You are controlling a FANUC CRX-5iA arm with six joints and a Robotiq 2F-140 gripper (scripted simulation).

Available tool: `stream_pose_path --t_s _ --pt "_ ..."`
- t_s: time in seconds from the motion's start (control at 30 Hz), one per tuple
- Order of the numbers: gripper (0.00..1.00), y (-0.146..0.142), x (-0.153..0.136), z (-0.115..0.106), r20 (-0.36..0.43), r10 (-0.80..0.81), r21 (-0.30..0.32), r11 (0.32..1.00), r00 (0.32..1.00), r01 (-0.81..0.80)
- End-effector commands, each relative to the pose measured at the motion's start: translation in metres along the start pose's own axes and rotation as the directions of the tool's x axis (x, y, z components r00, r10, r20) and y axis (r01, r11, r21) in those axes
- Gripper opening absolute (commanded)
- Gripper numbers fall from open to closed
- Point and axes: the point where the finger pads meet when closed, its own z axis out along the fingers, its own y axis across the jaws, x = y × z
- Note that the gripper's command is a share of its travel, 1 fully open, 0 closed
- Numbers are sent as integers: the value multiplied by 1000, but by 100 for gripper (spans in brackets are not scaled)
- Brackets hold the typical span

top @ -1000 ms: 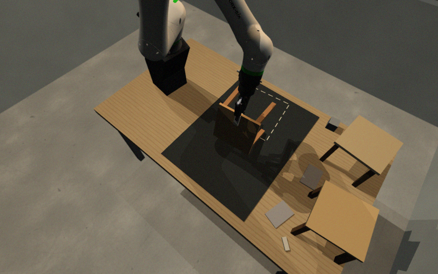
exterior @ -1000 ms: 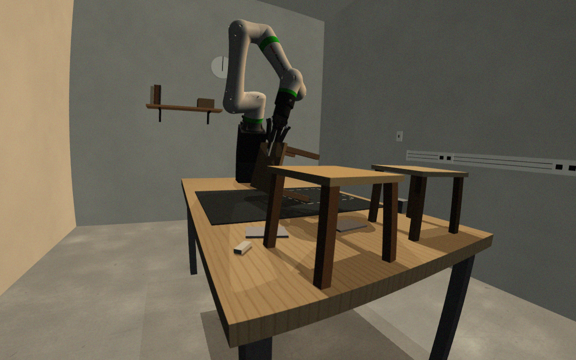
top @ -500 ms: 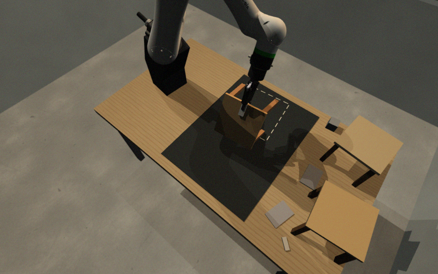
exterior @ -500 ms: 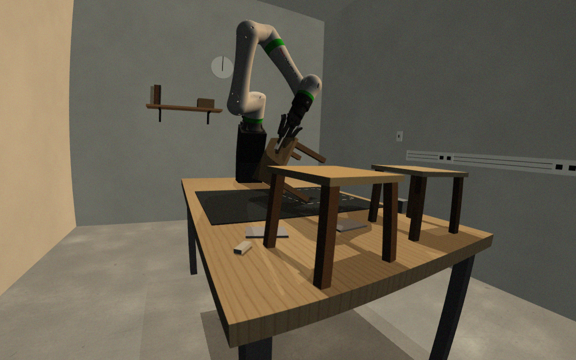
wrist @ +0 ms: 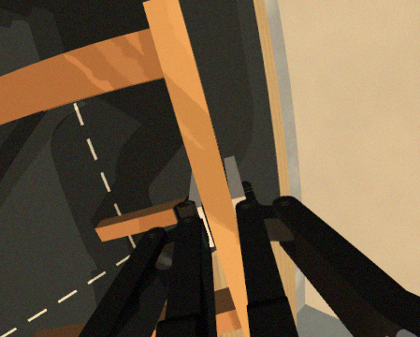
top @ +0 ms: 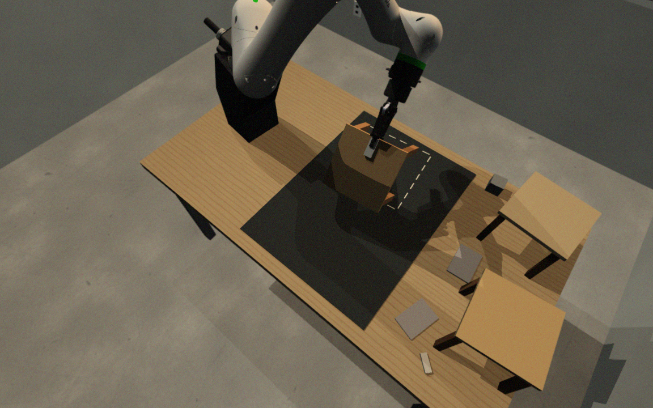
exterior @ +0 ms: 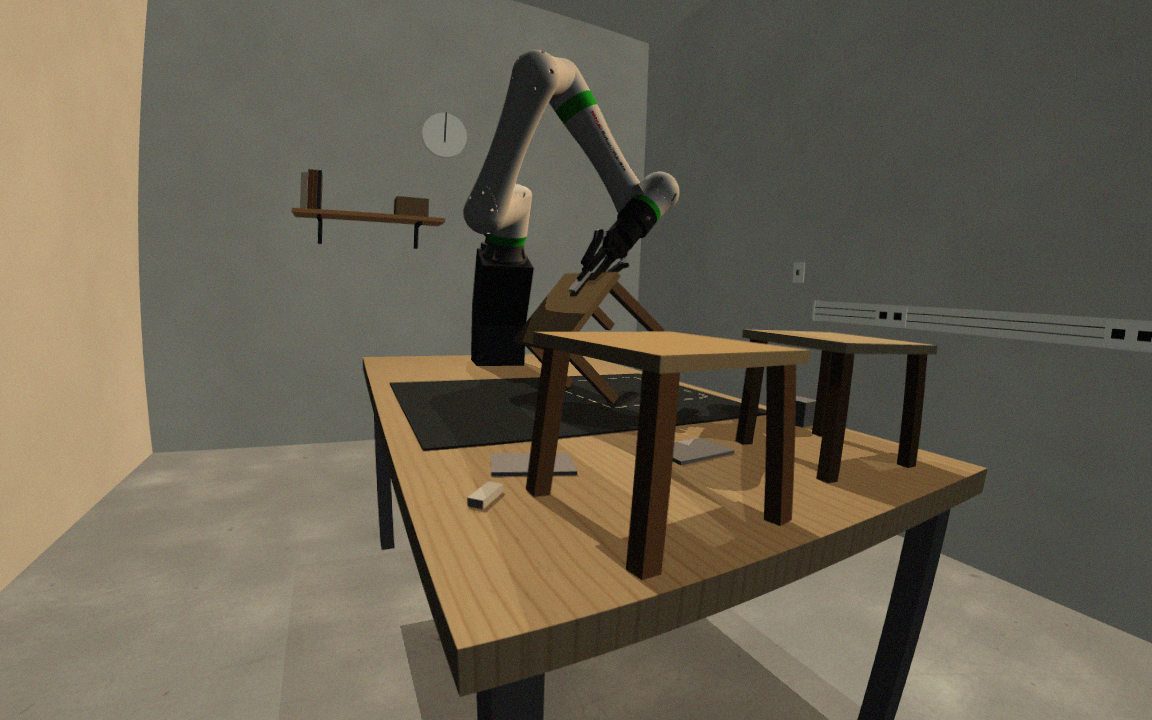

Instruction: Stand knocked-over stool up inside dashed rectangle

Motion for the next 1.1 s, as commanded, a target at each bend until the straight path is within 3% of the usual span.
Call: stream_pose_path --t_s 0.0,0.13,0.2,0.3,0.43,0.53,0.67,0.77,0.87,1.0,1.07 --pt "10 -22 1 -24 3 1 -56 998 1000 -1" --pt "10 -25 1 -26 3 1 -164 986 1000 0" --pt "10 -25 1 -26 3 1 -164 986 1000 0" --pt "10 -50 1 -46 3 1 -184 983 1000 0" --pt "10 -53 1 -49 2 1 -291 957 1000 0" --pt "10 -80 1 -65 2 1 -301 954 1000 0" --pt "10 -84 2 -67 2 1 -403 915 1000 0" --pt "10 -88 1 -69 2 1 -418 908 1000 0" --pt "10 -113 2 -80 2 1 -425 905 1000 0" --pt "10 -116 2 -81 2 1 -516 857 1000 0" --pt "10 -127 1 -84 2 1 -531 847 1000 0"
